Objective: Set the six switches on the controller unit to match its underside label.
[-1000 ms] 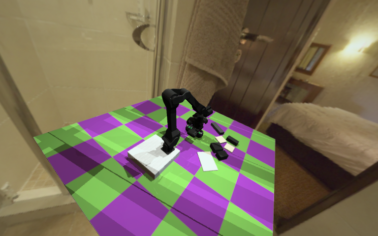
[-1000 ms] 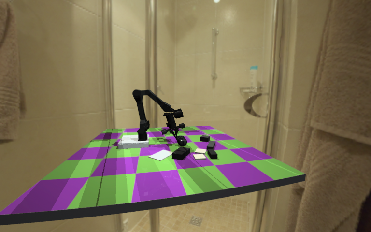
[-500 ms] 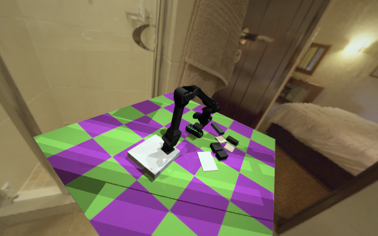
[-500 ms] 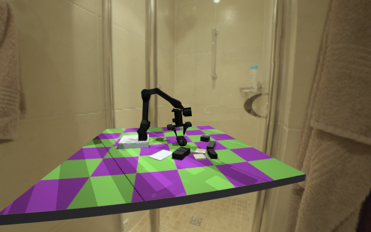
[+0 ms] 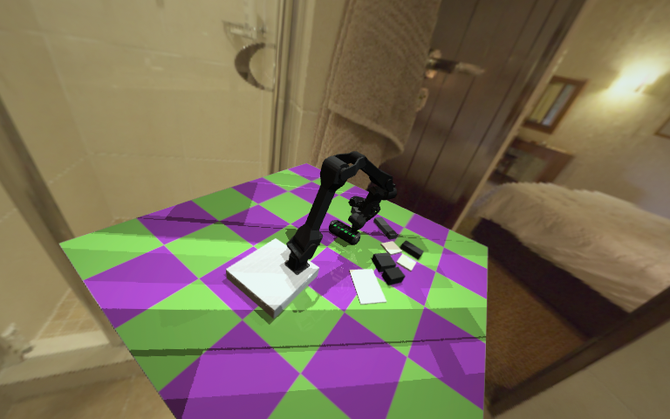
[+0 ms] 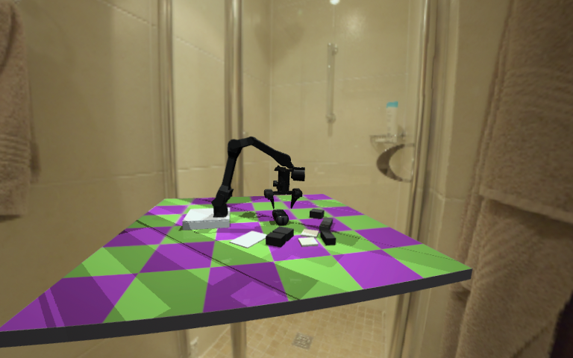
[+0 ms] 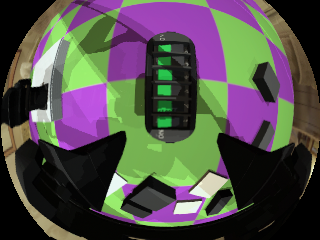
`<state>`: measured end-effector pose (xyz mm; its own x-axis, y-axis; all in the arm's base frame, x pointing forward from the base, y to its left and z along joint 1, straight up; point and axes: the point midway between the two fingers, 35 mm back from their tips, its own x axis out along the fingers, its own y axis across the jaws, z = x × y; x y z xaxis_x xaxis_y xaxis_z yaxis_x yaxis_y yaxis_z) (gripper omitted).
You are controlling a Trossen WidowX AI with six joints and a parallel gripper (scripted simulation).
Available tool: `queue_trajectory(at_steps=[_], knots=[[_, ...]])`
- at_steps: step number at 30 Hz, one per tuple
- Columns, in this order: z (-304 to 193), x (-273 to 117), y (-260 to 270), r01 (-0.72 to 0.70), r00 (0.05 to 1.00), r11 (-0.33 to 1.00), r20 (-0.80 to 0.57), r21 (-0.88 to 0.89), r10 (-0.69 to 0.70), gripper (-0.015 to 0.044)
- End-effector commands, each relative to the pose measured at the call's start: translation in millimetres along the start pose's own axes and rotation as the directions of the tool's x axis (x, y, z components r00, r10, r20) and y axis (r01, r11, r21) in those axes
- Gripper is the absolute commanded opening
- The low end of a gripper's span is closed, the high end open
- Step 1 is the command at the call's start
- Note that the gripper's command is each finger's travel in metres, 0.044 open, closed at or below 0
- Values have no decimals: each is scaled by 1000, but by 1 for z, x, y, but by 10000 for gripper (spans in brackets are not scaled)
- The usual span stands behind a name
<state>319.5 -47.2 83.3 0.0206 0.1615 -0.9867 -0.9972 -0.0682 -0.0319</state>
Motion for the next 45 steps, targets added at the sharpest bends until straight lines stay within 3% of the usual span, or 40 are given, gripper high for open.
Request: queue_trajectory(at_steps=[1,32,35,45], knots=[[-1,7,0,-4,1000,1000,6,-2,4,440],[-8,54,1,-5,1000,1000,7,-2,5,440],[-8,54,1,-5,1000,1000,7,-2,5,361],[-8,54,1,-5,1000,1000,7,-2,5,326]])
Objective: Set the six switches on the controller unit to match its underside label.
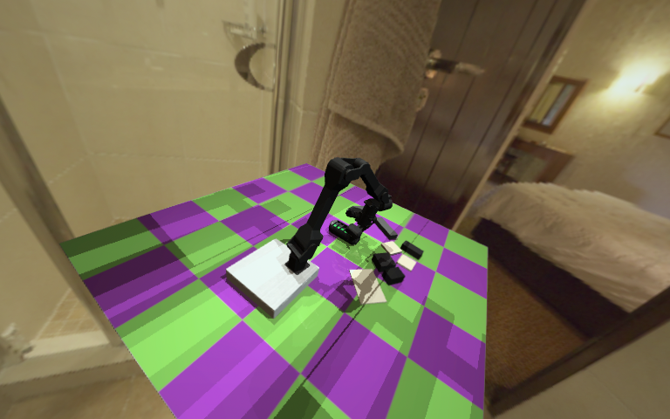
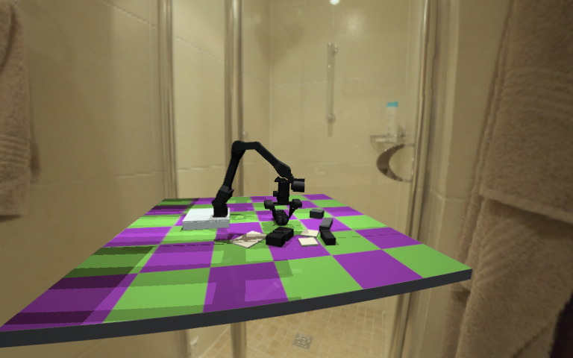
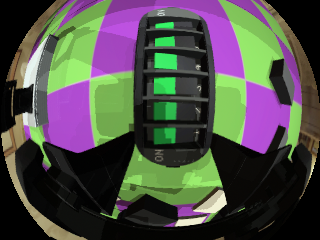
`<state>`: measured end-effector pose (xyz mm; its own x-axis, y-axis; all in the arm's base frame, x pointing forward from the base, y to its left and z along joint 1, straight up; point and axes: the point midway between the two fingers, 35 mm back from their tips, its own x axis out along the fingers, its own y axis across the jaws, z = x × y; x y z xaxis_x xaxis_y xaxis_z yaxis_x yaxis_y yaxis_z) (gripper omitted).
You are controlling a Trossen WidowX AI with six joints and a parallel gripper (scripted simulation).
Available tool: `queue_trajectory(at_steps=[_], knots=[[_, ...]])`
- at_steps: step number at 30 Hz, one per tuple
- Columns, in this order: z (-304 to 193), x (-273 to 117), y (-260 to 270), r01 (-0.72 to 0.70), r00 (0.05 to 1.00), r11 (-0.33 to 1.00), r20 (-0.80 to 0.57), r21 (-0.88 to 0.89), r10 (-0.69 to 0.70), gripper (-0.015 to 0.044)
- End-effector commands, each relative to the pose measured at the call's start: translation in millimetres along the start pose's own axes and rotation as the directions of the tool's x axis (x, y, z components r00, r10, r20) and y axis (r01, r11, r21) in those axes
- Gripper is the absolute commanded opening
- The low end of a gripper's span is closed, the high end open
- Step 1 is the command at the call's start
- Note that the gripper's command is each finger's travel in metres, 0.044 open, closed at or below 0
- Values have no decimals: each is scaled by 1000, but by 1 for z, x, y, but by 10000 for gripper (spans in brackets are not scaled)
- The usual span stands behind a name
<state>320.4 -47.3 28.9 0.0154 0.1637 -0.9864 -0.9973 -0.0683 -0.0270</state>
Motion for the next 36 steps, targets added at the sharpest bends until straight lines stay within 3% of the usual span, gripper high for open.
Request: queue_trajectory(at_steps=[1,36], knots=[[1,1,0,0,1000,1000,4,-3,0,326],[11,-14,0,1,1000,1000,-18,-3,-1,336]])
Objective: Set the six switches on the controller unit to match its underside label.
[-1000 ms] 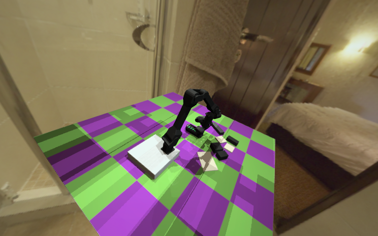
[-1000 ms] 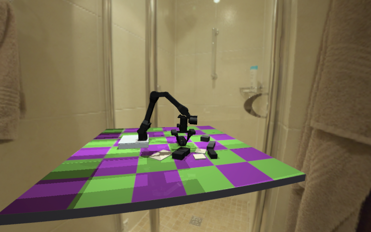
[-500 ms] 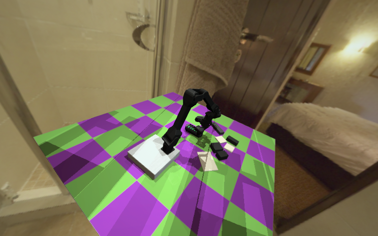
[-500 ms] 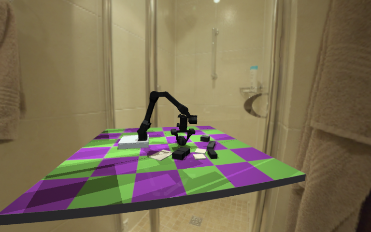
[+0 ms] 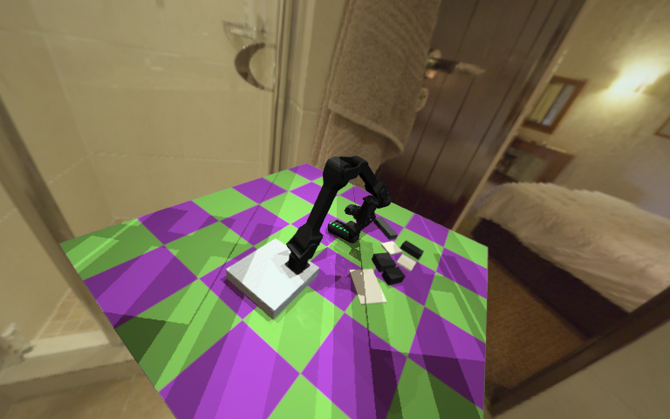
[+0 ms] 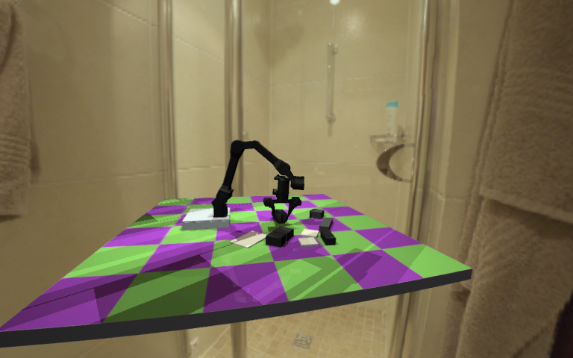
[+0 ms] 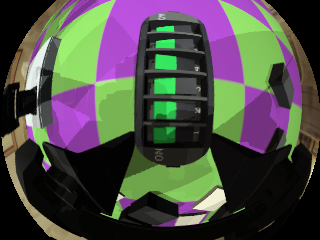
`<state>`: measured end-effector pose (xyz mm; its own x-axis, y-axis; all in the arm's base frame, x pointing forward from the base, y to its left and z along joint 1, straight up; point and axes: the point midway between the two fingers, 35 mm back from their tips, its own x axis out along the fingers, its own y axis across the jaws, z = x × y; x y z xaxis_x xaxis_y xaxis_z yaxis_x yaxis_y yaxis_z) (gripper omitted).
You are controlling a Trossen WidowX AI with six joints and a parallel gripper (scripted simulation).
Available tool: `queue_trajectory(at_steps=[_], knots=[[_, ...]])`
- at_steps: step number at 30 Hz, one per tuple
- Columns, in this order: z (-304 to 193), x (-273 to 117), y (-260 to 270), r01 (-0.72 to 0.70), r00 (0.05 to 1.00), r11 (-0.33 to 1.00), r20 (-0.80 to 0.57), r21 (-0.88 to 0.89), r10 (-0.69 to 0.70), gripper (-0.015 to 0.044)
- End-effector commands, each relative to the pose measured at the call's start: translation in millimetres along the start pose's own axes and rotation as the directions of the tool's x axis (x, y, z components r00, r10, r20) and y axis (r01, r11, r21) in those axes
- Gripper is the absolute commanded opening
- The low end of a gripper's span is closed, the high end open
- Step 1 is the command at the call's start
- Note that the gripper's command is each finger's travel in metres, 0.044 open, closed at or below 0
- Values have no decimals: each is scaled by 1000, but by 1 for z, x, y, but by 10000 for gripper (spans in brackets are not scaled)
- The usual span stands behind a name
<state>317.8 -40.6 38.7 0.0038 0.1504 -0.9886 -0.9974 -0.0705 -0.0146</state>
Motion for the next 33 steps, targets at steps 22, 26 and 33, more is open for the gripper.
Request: queue_trajectory(at_steps=[22,26,33], knots=[[12,-17,-2,13,999,1000,-40,-2,-13,336],[14,-20,-2,13,999,1000,-45,-2,-13,336],[17,-23,-2,13,998,1000,-57,-2,-13,336]])
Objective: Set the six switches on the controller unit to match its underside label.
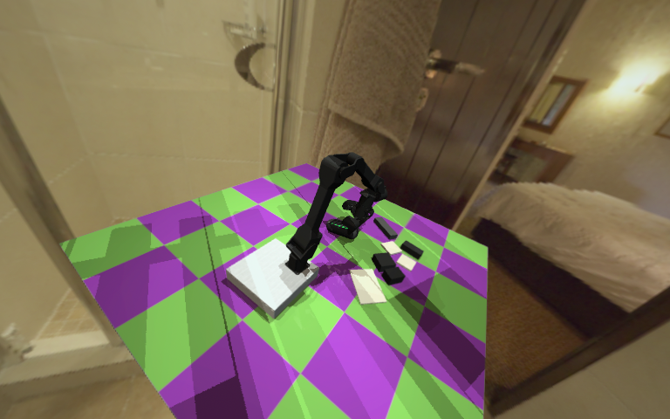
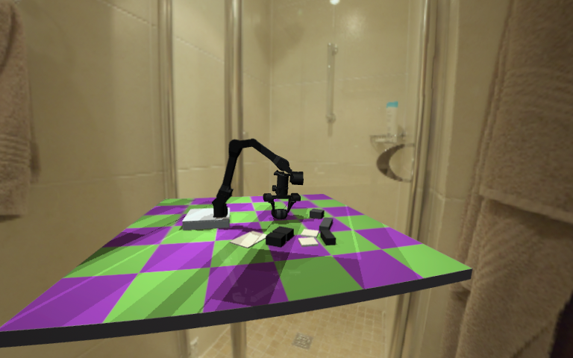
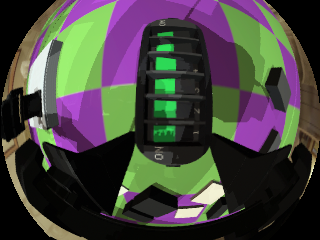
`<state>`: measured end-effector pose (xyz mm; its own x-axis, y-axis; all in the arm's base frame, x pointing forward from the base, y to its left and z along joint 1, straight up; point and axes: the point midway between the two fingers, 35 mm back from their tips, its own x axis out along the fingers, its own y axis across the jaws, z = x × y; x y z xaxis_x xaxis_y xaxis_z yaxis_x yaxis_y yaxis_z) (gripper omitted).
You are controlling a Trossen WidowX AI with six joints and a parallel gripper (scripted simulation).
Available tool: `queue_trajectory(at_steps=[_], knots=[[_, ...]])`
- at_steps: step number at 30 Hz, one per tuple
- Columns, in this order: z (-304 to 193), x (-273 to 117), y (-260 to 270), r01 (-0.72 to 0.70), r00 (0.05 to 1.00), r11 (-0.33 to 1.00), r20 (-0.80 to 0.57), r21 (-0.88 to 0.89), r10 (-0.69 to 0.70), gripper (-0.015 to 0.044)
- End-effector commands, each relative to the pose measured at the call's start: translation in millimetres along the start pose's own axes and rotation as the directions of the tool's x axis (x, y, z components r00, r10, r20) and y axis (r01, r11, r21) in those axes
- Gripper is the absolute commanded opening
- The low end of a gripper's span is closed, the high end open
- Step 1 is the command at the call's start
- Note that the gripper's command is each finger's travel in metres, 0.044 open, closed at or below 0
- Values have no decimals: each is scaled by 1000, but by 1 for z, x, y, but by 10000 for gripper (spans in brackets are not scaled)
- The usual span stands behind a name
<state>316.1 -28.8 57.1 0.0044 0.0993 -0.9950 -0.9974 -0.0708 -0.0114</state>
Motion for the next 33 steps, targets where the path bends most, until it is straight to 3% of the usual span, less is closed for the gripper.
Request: queue_trajectory(at_steps=[1,33], knots=[[3,-7,-2,17,1000,1000,-8,-2,-17,336],[18,-20,-2,17,998,1000,-55,-2,-17,336]])
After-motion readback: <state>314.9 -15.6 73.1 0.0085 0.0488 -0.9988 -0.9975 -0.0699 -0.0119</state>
